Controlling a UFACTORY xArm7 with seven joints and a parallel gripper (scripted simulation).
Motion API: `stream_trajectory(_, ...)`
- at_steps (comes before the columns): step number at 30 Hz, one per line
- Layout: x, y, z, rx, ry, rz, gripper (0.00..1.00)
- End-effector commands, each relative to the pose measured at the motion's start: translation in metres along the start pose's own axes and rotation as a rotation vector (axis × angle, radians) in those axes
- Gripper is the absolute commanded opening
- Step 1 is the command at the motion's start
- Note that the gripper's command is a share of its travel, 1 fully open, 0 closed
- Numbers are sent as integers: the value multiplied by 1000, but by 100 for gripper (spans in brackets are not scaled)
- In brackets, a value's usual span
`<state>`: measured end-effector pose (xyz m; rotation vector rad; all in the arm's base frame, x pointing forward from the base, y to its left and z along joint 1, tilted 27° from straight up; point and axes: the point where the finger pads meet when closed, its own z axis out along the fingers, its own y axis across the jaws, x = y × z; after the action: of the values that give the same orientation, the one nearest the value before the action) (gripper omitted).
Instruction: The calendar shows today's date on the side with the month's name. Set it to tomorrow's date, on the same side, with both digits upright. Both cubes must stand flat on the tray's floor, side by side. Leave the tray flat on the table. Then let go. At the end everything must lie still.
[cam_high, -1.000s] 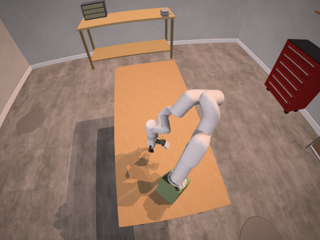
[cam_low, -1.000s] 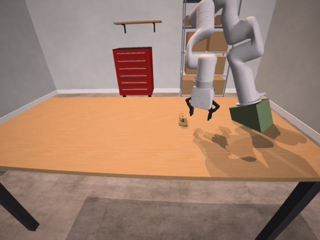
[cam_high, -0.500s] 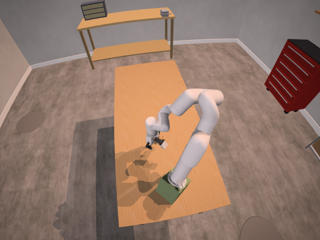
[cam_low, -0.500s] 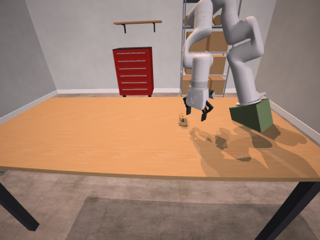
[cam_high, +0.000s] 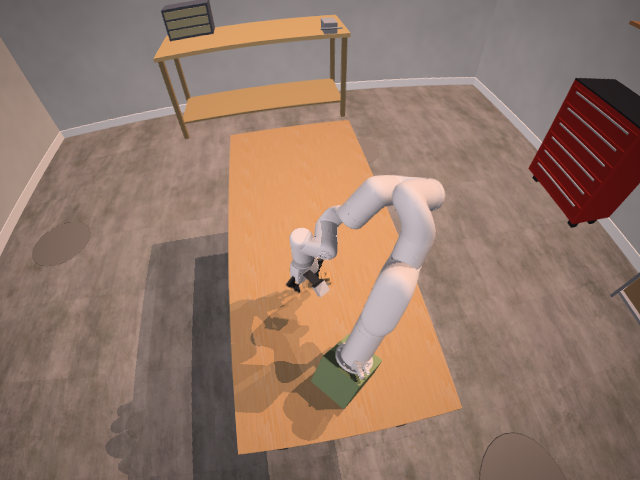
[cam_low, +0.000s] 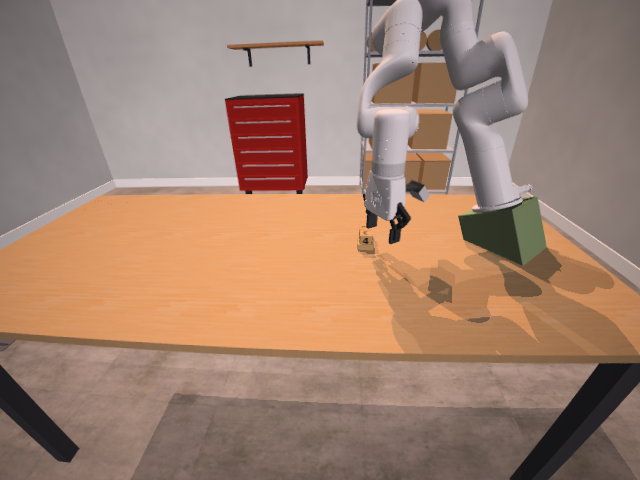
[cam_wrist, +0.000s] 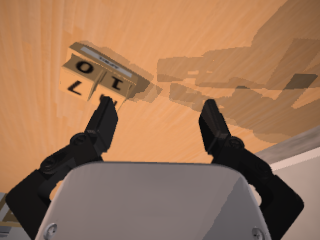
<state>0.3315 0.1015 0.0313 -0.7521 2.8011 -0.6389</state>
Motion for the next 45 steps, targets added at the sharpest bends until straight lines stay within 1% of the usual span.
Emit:
stream_trajectory(1, -9, -4, 0, 2, -5, 21, 100)
stream_trajectory(5, -10, -4, 0, 2, -5, 43, 100)
stream_trajectory(11, -13, -6, 0, 1, -5, 268, 100)
stream_trajectory(13, -26, -14, 0, 1, -5, 282, 100)
stream_trajectory(15, -32, -18, 1, 1, -5, 282, 100)
stream_trajectory(22, -33, -19, 1, 1, -5, 330, 100)
stream_trajectory(27, -36, -20, 1, 1, -5, 531, 100)
stream_trajectory(29, -49, -28, 1, 1, -5, 544, 100)
stream_trajectory(31, -55, -32, 1, 1, -5, 544, 100)
stream_trajectory(34, -55, -32, 1, 1, -5, 552, 100)
stream_trajectory(37, -56, -33, 1, 1, -5, 625, 100)
stream_trajectory(39, -56, -33, 1, 1, -5, 625, 100)
stream_trajectory(43, -59, -35, 1, 0, -5, 793, 100)
stream_trajectory(45, -71, -43, 2, 0, -5, 806, 100)
